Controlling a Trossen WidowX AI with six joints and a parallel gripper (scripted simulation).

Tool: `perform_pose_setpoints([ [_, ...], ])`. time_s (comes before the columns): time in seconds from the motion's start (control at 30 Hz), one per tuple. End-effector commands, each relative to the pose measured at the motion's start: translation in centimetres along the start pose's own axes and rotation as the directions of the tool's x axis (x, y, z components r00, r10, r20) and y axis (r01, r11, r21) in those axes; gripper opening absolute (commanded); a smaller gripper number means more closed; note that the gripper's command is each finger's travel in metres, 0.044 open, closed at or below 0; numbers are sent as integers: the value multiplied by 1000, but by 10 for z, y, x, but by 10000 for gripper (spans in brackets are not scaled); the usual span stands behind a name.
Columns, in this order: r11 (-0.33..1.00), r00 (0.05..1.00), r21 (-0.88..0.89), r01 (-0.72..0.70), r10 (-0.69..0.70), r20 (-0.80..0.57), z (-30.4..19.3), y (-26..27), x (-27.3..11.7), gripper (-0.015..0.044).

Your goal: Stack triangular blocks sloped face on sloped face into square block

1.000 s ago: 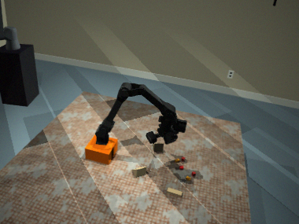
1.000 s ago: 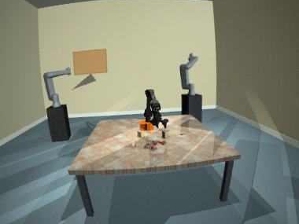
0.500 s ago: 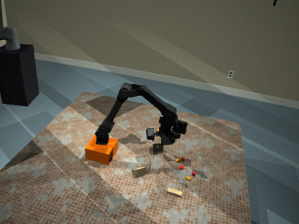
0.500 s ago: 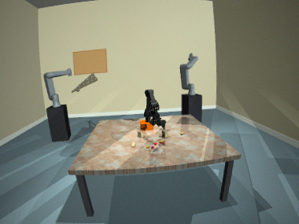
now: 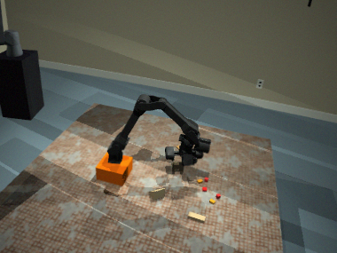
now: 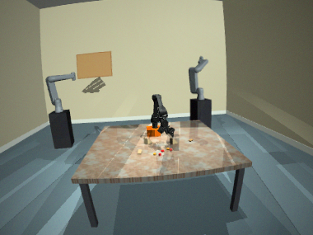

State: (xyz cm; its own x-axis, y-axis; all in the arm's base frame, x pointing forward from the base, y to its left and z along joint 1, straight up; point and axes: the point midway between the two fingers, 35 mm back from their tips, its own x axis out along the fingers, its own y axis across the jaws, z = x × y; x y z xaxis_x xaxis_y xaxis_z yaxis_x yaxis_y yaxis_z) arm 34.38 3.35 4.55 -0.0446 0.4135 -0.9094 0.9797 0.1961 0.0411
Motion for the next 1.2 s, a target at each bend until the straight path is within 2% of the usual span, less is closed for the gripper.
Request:
perform_pose_setpoints([
  [0.0,1000,1000,6,6,-6,-7,0,-1,10,440],
  [1.17,1000,1000,6,6,-6,-9,-1,-2,67,440],
])
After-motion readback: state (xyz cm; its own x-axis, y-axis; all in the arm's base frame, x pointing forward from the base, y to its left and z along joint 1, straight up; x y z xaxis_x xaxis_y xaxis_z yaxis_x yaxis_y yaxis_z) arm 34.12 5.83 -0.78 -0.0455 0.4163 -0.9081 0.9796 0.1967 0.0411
